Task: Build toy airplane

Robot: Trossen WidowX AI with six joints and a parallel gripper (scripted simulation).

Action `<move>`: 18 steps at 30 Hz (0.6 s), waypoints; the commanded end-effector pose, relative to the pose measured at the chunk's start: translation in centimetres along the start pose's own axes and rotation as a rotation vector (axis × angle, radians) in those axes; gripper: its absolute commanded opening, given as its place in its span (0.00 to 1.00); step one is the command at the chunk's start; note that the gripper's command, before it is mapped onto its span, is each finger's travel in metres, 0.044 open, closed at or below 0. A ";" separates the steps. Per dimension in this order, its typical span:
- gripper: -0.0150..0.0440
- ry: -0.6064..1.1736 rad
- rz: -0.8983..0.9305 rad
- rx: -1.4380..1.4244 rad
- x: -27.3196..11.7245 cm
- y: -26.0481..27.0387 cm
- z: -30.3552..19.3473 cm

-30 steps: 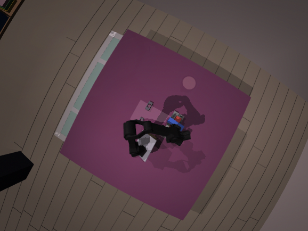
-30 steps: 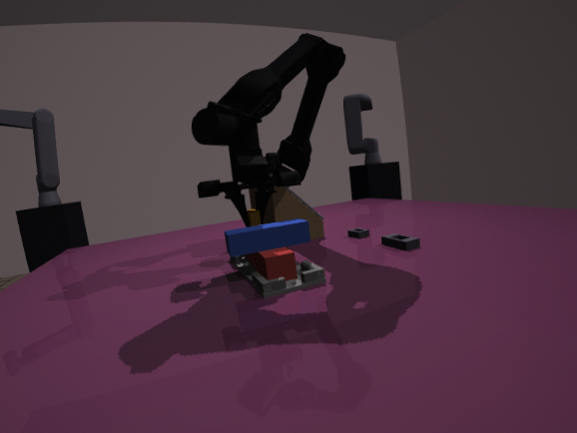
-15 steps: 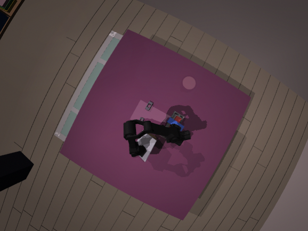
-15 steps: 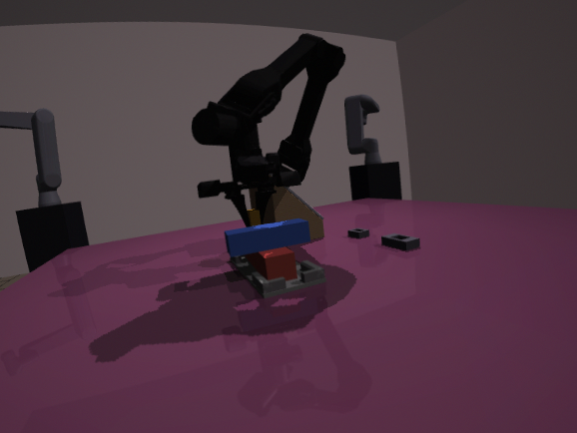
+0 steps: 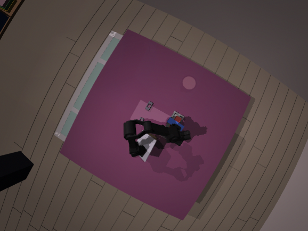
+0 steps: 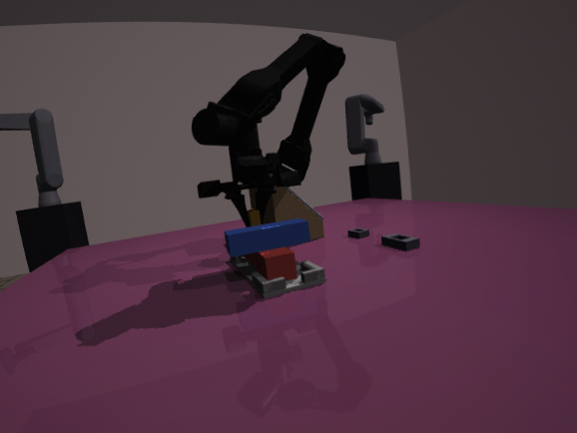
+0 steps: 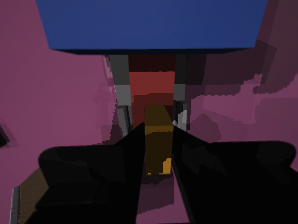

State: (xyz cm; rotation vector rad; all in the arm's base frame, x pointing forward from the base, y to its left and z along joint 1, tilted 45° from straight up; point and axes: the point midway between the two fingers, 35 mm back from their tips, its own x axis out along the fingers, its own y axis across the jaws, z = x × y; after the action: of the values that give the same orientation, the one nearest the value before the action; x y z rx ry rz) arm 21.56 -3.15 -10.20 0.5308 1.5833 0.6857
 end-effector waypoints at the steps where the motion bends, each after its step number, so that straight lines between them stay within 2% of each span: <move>1: 0.36 0.004 0.001 0.002 0.2 0.0 -0.1; 12: 0.36 0.004 0.001 0.002 0.3 0.0 -0.1; 18: 0.30 0.000 0.000 -0.001 0.0 0.0 0.0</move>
State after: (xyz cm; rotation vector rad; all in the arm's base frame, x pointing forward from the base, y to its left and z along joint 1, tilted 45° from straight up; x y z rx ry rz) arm 21.58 -3.09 -10.27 0.5306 1.5813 0.6872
